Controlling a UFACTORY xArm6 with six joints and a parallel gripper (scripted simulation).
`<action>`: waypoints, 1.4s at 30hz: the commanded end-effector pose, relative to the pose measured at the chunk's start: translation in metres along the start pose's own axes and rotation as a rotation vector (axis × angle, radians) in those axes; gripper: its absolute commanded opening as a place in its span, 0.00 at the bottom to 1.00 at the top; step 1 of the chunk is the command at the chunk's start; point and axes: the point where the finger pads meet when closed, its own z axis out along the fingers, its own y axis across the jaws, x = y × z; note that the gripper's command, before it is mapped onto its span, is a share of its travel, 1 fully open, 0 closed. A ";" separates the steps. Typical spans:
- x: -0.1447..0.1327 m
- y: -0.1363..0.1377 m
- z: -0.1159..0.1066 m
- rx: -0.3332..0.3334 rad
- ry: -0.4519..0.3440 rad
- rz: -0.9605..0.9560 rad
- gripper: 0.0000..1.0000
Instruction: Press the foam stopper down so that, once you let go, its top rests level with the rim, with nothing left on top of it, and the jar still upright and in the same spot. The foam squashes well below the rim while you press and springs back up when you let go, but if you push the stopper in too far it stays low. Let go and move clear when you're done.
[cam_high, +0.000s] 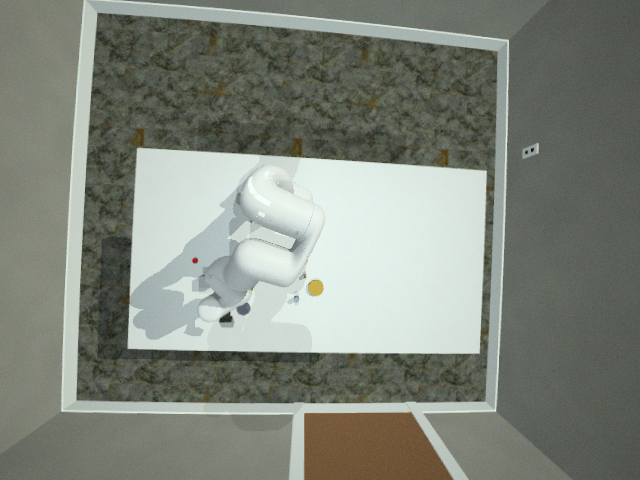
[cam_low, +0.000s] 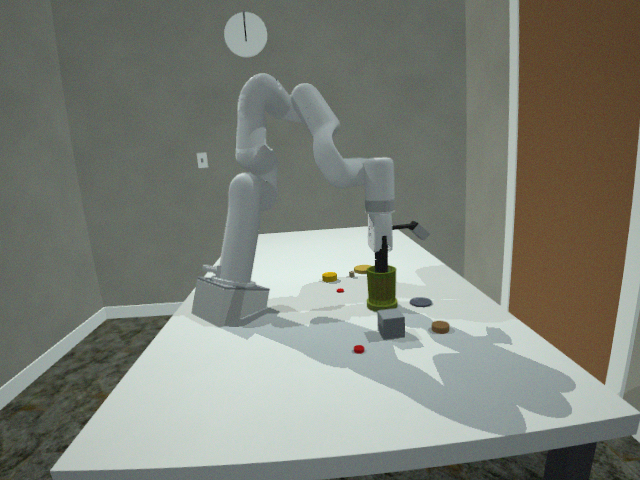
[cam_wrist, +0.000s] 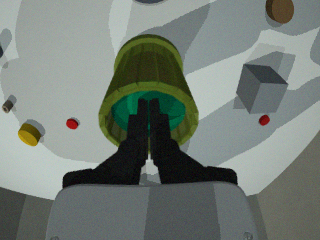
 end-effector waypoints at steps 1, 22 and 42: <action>0.001 0.000 0.000 -0.001 0.003 0.000 0.00; 0.001 0.000 0.002 -0.001 0.003 0.000 0.00; 0.001 0.000 -0.005 -0.001 0.003 0.000 0.00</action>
